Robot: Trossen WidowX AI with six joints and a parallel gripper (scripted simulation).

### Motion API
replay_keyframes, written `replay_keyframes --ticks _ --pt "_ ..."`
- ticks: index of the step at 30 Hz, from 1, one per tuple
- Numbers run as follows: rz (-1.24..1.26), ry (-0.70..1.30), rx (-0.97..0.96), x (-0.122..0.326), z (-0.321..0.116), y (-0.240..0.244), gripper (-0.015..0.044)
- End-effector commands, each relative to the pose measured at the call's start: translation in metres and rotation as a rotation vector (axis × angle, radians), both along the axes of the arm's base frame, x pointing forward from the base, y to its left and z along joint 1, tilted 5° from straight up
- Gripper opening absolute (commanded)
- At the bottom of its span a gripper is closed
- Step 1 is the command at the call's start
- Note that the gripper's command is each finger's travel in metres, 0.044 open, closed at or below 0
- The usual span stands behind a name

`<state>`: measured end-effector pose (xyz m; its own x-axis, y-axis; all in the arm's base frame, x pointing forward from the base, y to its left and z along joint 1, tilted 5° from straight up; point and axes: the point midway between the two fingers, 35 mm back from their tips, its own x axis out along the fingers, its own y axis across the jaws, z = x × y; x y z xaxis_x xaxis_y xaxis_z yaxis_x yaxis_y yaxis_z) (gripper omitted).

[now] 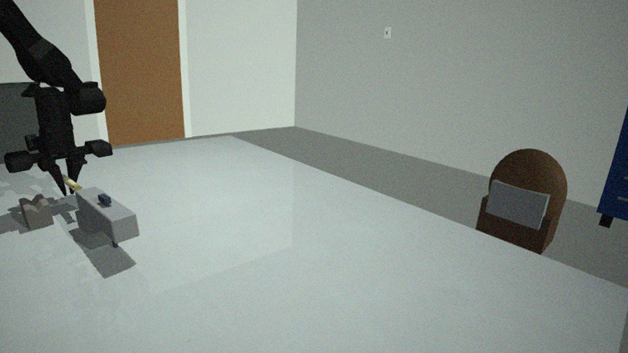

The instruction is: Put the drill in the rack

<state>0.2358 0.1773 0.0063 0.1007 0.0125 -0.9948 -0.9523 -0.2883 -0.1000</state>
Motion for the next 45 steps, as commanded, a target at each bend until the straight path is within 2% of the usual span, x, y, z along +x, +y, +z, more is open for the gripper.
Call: replay_keyframes --ticks 1,45 --pt "-0.006 -0.008 0.000 0.000 0.003 0.000 0.0000" --pt "-0.006 -0.008 0.000 -0.003 0.014 -0.002 0.0000"
